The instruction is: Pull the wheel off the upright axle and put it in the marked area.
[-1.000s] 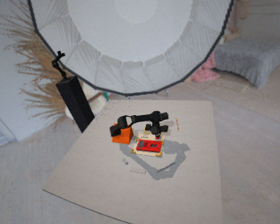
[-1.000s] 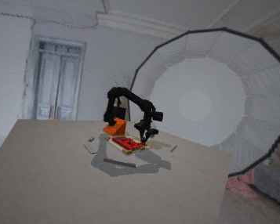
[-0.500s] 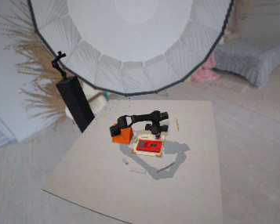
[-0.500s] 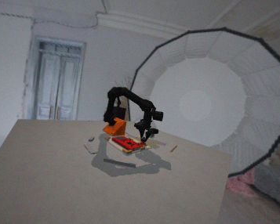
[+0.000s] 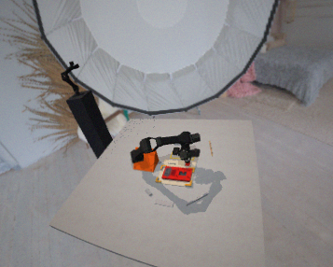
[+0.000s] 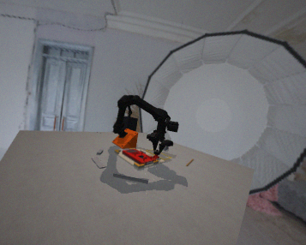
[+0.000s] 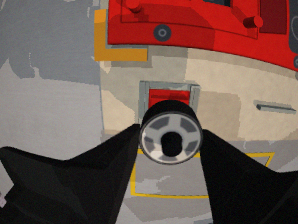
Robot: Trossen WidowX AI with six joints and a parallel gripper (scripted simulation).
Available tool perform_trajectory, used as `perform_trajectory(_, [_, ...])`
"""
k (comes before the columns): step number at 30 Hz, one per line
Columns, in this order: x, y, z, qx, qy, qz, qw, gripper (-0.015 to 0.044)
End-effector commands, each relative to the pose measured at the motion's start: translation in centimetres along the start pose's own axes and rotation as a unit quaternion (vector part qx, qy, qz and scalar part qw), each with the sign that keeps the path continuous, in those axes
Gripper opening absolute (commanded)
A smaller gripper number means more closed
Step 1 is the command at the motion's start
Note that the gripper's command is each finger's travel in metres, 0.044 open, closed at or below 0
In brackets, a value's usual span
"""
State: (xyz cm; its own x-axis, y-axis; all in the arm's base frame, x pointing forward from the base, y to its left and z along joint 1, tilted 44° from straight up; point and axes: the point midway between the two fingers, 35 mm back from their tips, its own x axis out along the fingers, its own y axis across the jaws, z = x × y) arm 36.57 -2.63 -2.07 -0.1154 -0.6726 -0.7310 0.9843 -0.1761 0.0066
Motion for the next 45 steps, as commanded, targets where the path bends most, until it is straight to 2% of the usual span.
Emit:
perform_trajectory(1, [-0.5,0.0,-0.1,0.001,0.001,0.003,1.000,0.0000])
perform_trajectory(45, [-1.9,0.0,-0.1,-0.001,0.001,0.004,1.000,0.0000])
